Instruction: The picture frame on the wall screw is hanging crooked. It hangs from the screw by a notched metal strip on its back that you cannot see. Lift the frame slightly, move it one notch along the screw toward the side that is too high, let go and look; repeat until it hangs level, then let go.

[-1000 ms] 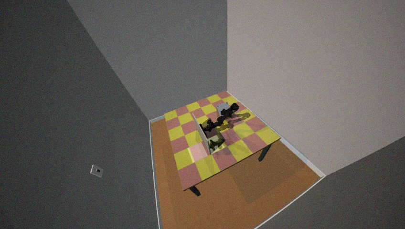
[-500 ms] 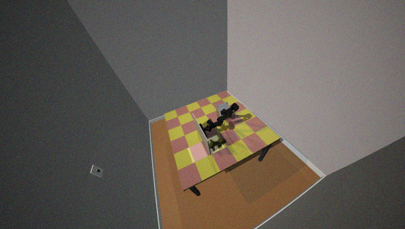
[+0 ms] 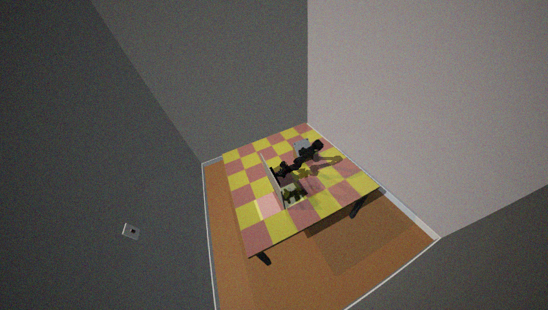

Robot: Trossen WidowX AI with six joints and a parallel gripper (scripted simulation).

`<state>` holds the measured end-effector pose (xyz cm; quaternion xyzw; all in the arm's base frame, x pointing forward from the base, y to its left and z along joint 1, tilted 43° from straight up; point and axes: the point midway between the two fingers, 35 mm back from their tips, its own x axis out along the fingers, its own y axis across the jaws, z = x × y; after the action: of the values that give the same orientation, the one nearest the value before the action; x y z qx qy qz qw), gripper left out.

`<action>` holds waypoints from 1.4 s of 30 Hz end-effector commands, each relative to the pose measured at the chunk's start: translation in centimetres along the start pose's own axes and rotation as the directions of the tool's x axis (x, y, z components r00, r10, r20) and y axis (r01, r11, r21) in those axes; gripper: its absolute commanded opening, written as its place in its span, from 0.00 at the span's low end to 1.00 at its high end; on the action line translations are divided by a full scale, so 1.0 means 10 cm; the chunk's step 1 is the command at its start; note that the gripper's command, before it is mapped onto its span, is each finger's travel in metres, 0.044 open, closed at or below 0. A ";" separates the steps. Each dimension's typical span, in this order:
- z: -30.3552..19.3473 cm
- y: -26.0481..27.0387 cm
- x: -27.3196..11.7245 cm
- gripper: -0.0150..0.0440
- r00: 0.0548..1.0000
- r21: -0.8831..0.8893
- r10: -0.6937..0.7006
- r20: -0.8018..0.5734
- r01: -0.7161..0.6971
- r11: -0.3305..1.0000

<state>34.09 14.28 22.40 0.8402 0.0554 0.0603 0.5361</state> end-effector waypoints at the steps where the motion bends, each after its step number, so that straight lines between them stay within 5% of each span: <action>1: 0.03 0.03 0.01 0.25 1.000 0.008 0.012 0.007 -0.012 1.000; 42: 0.02 -0.06 0.01 0.25 1.000 0.005 0.001 0.004 -0.001 1.000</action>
<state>34.21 14.29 21.79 0.8401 0.0539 0.0583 0.5365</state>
